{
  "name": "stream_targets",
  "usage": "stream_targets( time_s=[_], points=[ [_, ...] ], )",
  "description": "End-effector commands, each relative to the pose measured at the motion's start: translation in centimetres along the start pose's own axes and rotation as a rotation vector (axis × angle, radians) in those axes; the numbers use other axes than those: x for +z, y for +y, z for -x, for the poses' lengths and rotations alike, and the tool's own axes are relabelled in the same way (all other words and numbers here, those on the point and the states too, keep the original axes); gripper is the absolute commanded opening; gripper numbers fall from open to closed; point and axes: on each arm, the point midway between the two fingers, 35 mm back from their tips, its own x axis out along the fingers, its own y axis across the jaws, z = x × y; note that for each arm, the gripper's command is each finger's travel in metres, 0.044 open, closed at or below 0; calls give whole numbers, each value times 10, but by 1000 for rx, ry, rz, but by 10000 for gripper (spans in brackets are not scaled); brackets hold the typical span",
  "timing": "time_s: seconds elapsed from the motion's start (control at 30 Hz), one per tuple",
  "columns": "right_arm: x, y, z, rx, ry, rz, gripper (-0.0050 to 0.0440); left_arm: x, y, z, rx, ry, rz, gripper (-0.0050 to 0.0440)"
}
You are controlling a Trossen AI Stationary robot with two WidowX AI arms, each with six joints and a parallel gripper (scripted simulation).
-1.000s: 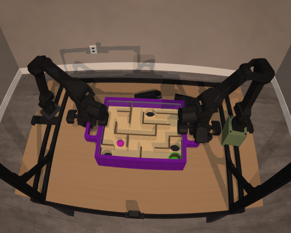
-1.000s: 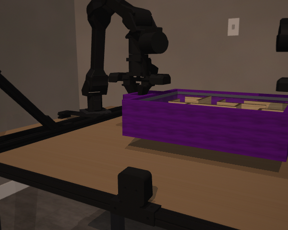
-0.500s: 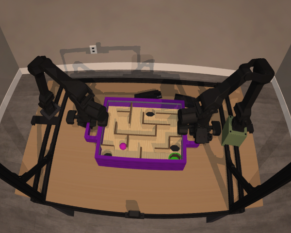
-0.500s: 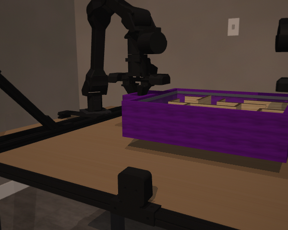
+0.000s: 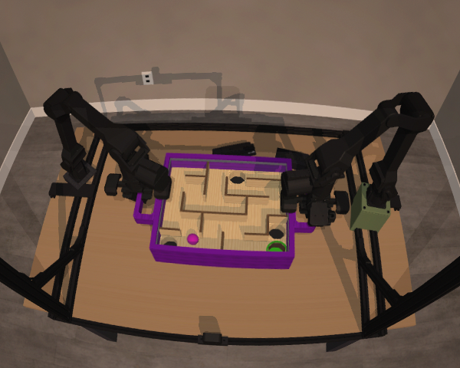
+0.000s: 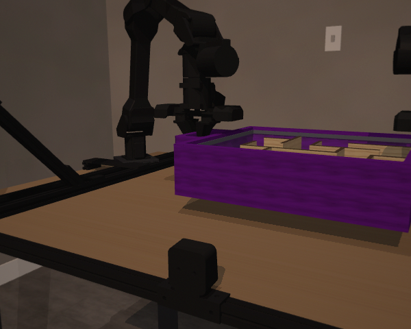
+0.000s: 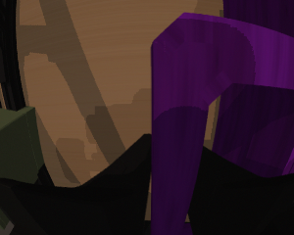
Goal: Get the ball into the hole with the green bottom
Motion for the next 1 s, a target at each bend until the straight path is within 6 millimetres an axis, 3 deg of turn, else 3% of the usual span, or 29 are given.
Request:
stream_targets(
  time_s=[0.0, 0.37, 0.97],
  points=[
    [0, 0, 0, -4, -11, 1, 20, 0, 0, 1, 2, 11, 0, 20],
    [-1, 1, -7, -34, -21, 1, 20, 0, -1, 8, 31, 21, 1, 20],
    [0, 0, 2, 4, -5, 1, 20, 0, 0, 0, -6, 5, 1, 20]
  ],
)
